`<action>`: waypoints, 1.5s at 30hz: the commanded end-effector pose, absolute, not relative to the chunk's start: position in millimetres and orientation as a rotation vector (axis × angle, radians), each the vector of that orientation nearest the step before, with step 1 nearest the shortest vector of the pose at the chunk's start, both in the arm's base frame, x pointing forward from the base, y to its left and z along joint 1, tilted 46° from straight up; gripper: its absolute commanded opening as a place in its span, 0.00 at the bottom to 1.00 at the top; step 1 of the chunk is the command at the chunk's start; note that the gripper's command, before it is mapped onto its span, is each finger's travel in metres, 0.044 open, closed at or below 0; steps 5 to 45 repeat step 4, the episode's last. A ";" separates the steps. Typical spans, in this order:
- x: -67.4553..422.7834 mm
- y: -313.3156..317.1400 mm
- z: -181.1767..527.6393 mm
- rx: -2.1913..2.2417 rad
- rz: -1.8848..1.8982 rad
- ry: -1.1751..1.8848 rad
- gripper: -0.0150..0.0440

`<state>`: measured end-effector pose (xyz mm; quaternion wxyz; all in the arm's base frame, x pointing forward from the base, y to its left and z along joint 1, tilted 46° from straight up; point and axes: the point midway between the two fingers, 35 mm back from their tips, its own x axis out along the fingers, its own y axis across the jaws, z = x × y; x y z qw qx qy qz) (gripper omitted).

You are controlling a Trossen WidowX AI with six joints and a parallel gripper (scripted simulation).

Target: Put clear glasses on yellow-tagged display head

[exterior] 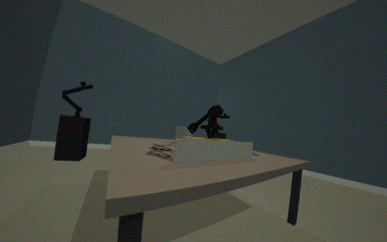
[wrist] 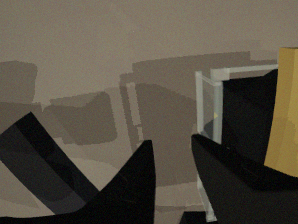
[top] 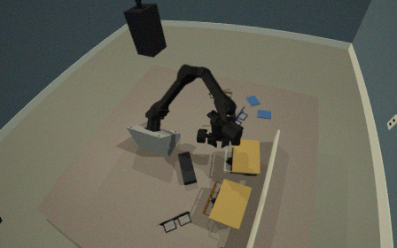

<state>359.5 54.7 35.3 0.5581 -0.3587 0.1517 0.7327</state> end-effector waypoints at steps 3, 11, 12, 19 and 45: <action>340.1 40.6 37.0 -0.854 1.733 0.357 0.44; 338.0 39.1 37.3 -0.854 1.733 0.358 0.44; 338.0 39.1 37.3 -0.854 1.733 0.358 0.44; 338.0 39.1 37.3 -0.854 1.733 0.358 0.44; 338.0 39.1 37.3 -0.854 1.733 0.358 0.44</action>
